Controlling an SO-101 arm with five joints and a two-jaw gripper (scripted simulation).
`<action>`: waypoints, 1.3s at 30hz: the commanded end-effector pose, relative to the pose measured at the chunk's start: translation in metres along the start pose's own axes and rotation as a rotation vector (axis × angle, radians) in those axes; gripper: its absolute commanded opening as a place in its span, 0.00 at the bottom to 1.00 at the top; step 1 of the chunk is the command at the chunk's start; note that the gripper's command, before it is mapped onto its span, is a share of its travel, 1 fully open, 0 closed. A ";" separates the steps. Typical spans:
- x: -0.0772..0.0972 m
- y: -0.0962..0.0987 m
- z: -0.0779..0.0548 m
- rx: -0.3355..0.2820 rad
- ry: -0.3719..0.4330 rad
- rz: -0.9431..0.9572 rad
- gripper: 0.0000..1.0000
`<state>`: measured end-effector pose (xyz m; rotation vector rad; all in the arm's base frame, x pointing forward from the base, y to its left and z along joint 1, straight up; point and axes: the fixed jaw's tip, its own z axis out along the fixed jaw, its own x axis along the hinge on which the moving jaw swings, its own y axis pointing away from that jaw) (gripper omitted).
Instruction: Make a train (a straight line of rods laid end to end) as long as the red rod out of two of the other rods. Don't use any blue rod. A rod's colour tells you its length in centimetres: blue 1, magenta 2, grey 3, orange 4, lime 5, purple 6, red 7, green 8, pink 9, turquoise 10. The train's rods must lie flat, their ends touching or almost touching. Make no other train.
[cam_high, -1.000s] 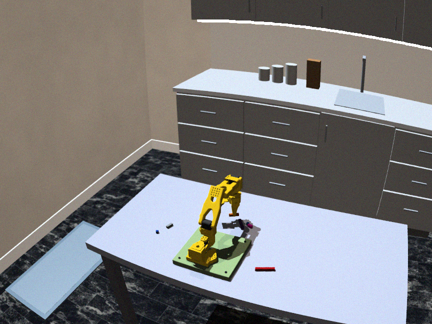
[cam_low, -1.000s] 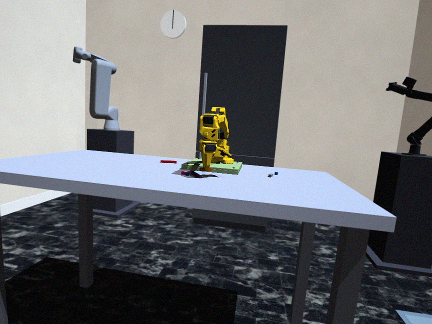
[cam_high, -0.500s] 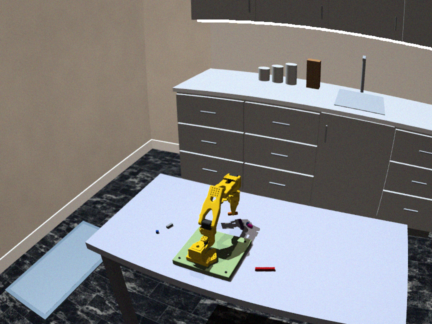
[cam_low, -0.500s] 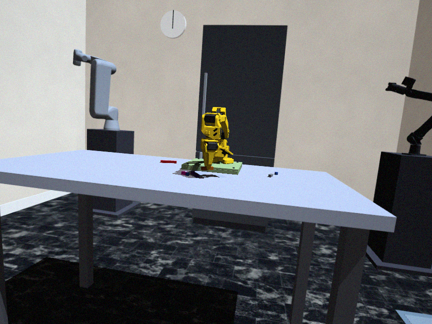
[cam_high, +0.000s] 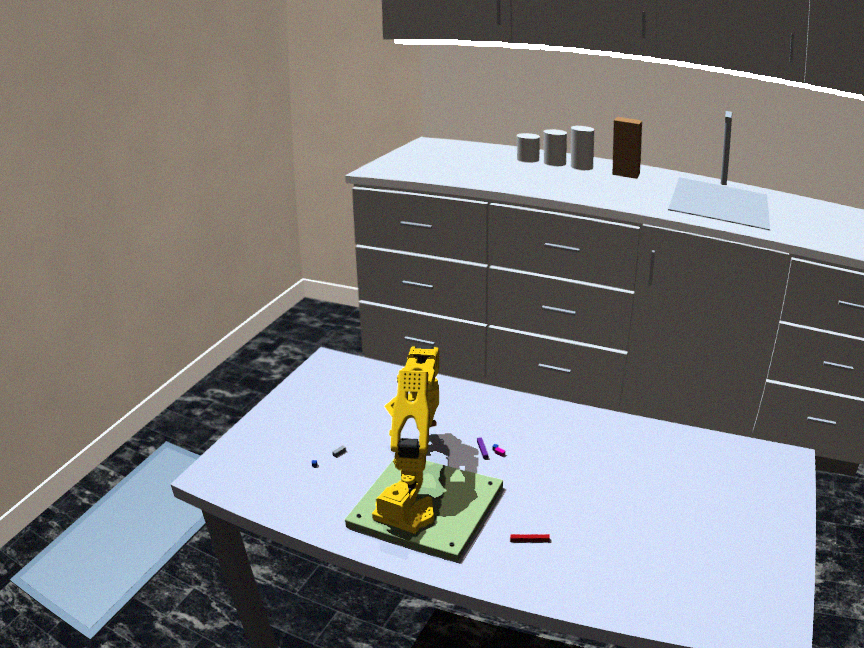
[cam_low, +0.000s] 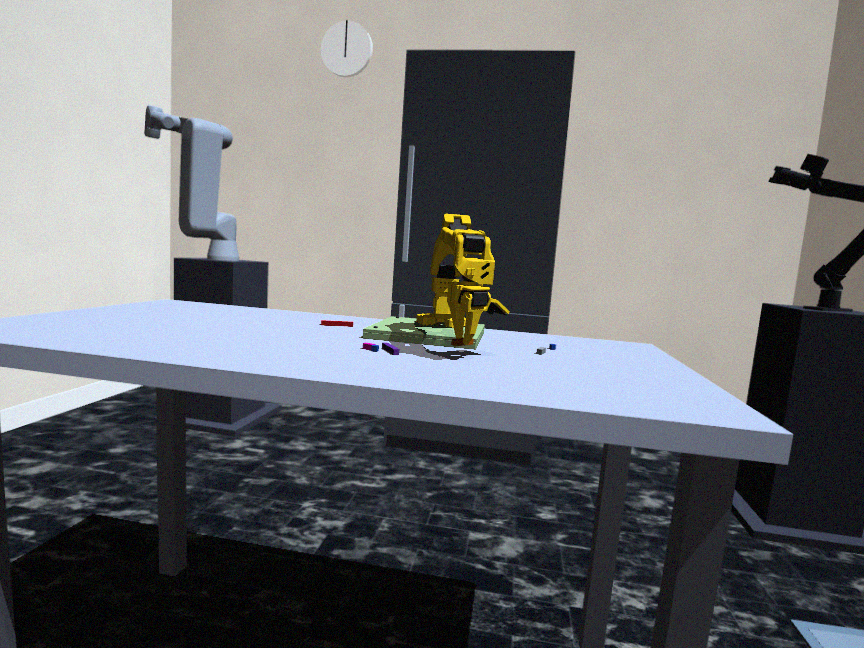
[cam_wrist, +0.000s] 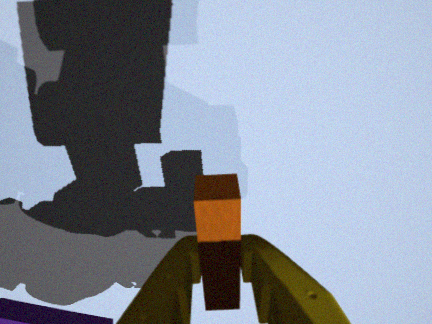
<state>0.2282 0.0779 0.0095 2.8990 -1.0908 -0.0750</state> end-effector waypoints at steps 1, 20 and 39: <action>-0.035 -0.019 -0.003 0.022 0.019 -0.108 0.00; -0.143 -0.028 0.003 0.013 0.038 -0.444 0.00; -0.145 -0.028 0.004 0.013 0.039 -0.452 0.00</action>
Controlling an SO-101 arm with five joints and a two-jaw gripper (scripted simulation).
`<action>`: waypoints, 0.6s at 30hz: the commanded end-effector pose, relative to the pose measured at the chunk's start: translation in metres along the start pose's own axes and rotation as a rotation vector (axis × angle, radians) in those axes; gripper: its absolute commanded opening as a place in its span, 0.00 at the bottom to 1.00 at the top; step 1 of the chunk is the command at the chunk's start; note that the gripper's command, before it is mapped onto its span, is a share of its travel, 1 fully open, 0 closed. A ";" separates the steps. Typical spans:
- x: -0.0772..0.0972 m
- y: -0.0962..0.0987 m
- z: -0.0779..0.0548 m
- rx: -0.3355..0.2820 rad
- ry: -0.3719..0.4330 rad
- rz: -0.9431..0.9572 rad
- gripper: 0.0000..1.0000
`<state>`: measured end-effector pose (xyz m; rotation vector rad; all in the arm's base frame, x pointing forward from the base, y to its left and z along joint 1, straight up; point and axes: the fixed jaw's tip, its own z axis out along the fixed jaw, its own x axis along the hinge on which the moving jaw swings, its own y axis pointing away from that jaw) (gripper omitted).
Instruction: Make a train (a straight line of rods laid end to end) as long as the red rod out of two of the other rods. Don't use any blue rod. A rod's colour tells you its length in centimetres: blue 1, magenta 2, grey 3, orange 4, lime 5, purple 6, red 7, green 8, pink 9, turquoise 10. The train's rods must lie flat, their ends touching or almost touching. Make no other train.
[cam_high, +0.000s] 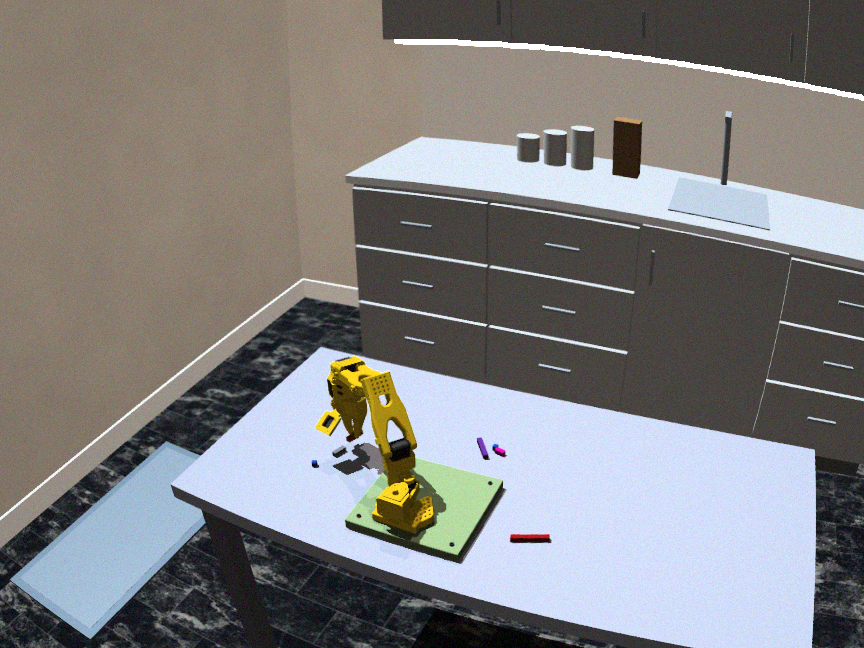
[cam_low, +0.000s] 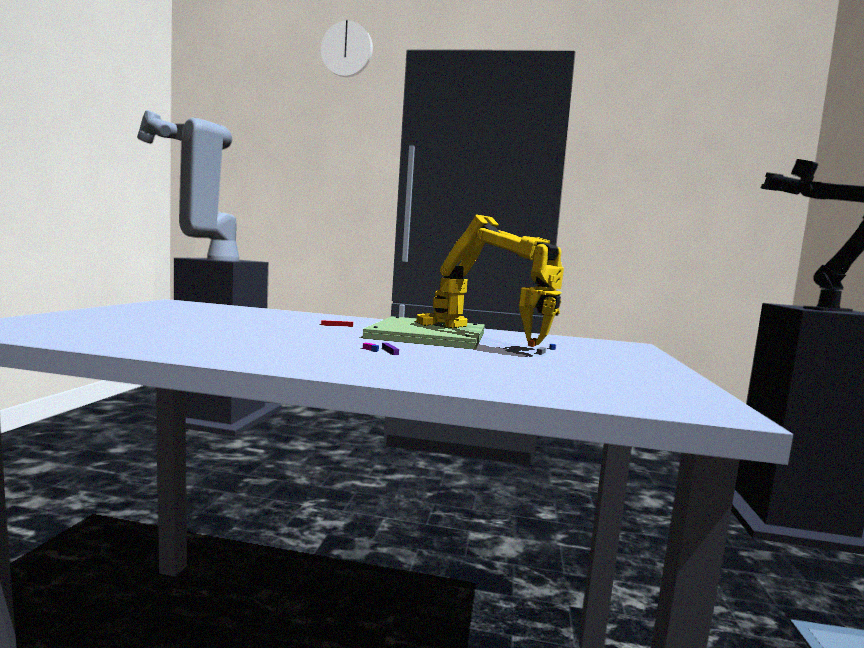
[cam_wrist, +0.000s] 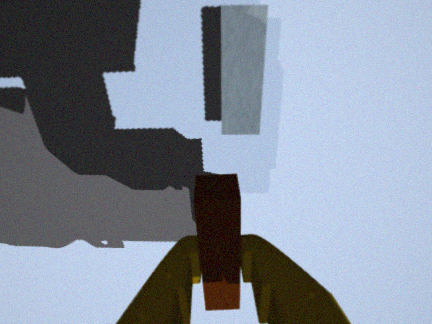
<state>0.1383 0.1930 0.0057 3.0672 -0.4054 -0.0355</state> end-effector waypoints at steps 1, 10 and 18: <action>-0.001 -0.001 -0.003 0.016 0.004 0.004 0.00; -0.003 -0.006 -0.012 0.055 0.018 0.013 0.00; -0.003 -0.006 -0.012 0.055 0.018 0.013 0.00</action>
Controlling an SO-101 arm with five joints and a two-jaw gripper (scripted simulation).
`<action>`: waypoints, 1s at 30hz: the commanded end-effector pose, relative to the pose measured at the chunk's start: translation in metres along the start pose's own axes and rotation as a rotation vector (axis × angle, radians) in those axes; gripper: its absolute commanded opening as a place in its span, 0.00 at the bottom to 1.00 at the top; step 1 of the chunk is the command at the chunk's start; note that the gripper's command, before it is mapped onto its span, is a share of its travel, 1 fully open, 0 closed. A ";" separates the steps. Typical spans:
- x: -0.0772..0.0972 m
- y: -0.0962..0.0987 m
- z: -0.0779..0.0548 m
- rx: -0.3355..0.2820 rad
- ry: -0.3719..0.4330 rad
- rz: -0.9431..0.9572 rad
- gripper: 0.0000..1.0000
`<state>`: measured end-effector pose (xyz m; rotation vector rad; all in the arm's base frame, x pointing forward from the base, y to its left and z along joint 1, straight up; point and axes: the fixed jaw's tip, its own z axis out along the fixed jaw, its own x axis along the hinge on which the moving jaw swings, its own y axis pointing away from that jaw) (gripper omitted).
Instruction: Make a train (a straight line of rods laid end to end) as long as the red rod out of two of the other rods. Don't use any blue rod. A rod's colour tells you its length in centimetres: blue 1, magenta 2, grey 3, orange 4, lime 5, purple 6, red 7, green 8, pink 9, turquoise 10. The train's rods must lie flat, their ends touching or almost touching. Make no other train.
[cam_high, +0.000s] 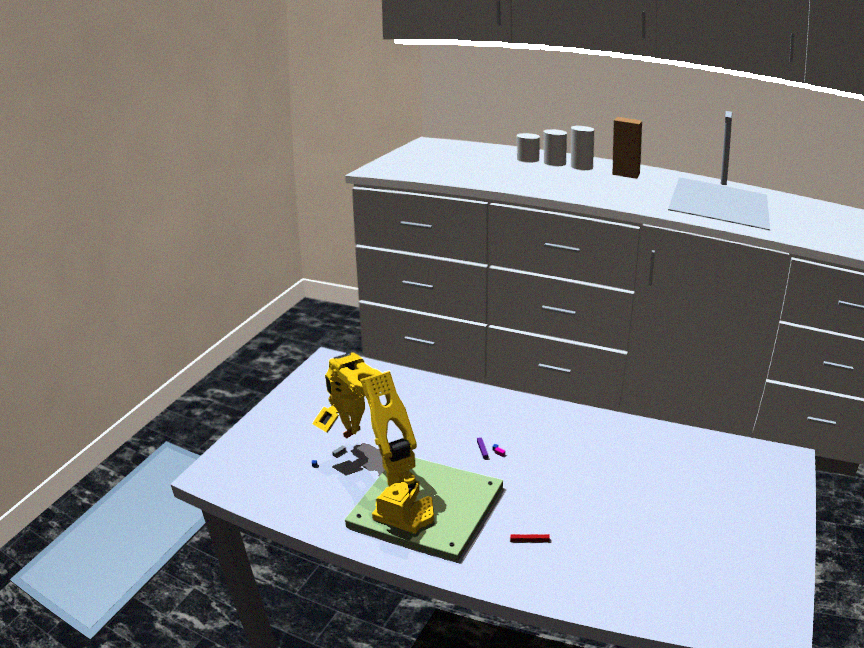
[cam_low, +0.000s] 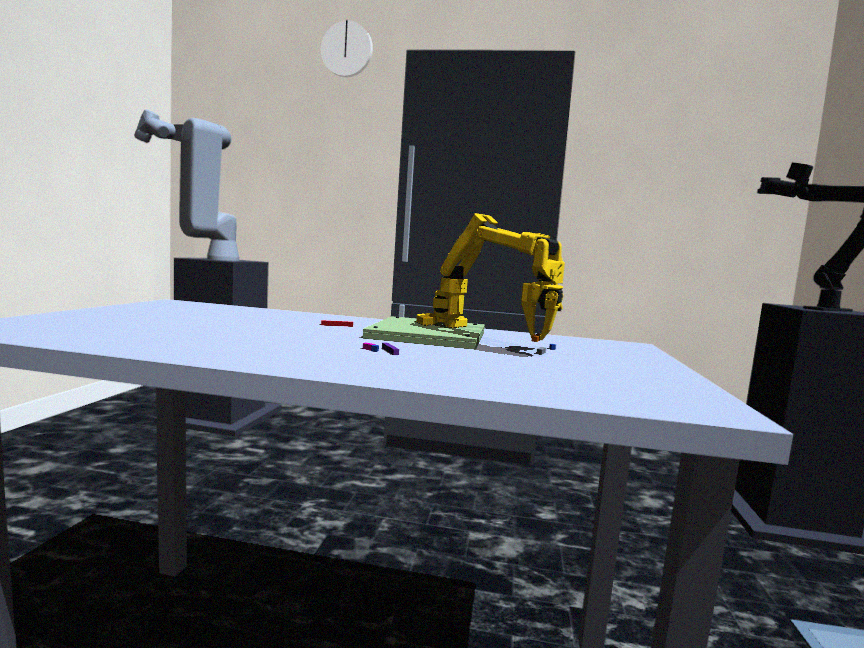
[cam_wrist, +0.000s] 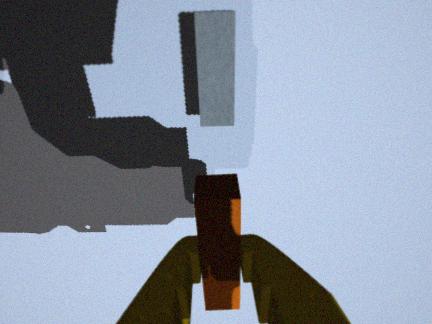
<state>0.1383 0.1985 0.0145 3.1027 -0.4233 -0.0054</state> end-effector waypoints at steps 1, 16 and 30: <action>-0.002 -0.001 -0.003 0.015 0.004 0.004 0.00; -0.001 -0.001 0.001 0.015 0.004 0.004 0.00; -0.002 -0.001 0.016 0.015 0.004 0.004 0.00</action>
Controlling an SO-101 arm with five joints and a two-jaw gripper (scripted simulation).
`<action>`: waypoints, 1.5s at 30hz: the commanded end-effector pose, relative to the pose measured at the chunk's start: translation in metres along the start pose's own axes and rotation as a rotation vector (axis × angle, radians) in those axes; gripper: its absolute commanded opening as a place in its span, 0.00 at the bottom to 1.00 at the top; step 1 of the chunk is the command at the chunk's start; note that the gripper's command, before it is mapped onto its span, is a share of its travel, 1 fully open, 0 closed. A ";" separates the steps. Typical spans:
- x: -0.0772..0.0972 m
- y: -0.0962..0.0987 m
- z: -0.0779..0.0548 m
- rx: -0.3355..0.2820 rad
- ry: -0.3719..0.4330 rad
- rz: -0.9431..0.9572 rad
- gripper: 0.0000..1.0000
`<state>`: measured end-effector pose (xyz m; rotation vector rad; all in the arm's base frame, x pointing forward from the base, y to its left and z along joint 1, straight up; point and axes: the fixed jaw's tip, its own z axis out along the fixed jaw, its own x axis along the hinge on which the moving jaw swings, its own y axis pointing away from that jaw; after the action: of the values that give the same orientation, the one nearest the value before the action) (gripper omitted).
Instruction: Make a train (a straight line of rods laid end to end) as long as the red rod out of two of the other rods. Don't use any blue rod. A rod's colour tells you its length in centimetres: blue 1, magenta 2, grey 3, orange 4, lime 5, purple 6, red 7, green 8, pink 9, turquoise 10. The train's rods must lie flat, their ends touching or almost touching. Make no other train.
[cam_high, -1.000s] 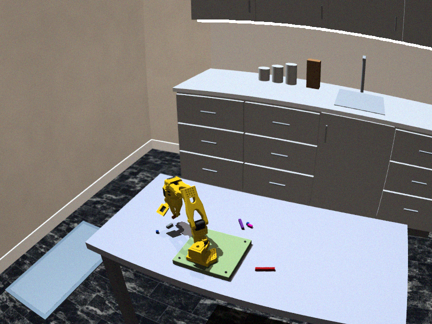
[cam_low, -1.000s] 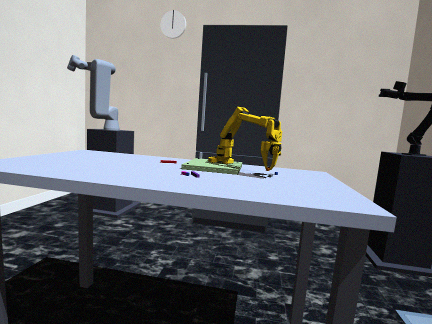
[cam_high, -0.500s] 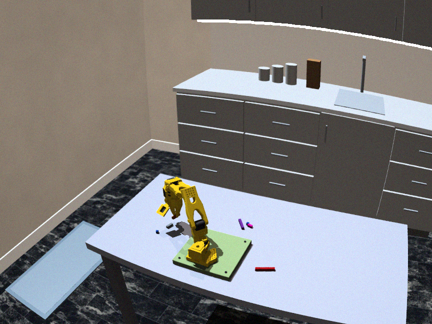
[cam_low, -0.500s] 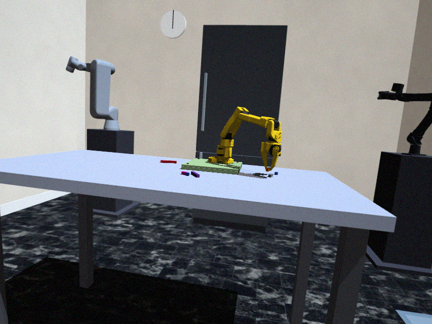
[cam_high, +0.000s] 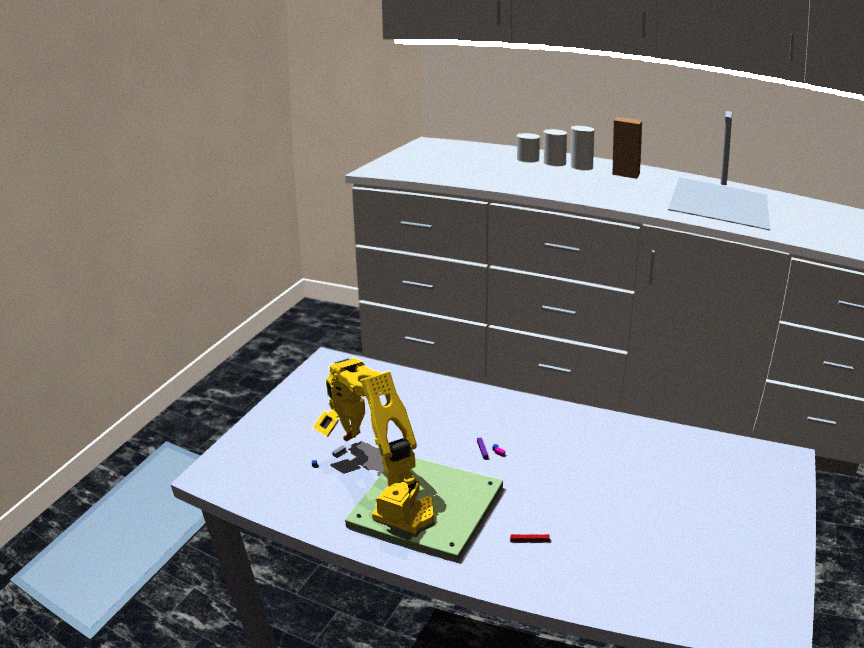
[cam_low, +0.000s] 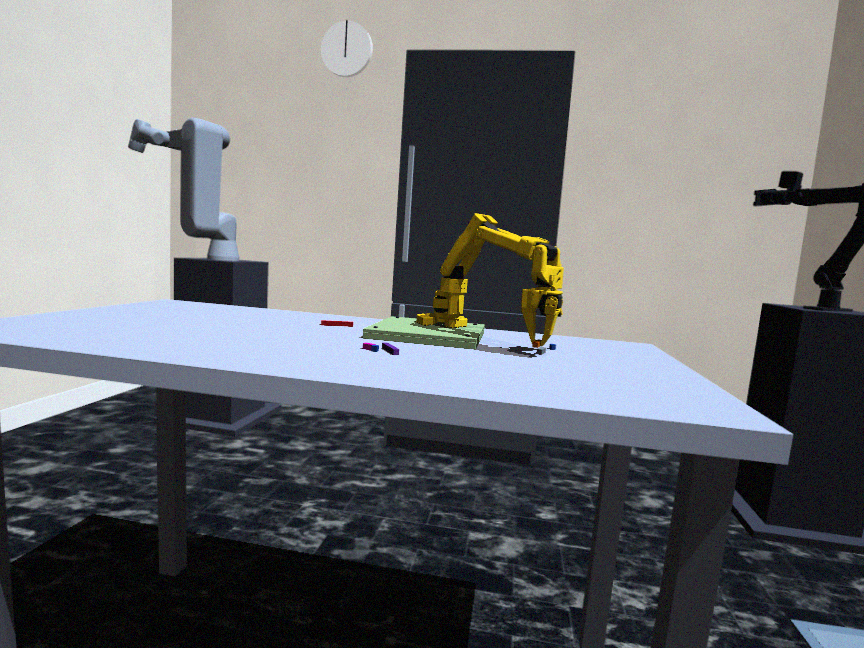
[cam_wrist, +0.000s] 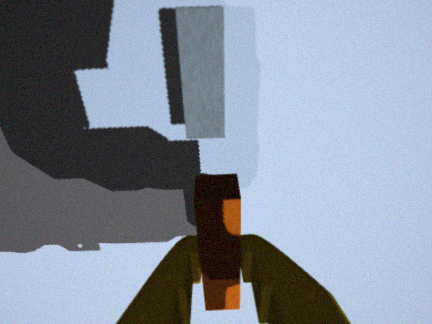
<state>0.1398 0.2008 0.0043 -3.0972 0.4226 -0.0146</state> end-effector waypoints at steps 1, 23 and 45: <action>-0.002 0.002 0.006 -0.012 -0.006 0.004 0.00; -0.004 0.007 0.015 -0.050 -0.018 0.004 0.00; -0.004 0.006 0.015 -0.050 -0.018 0.012 0.00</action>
<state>0.1370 0.1968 -0.0072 -3.1304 0.4373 0.0125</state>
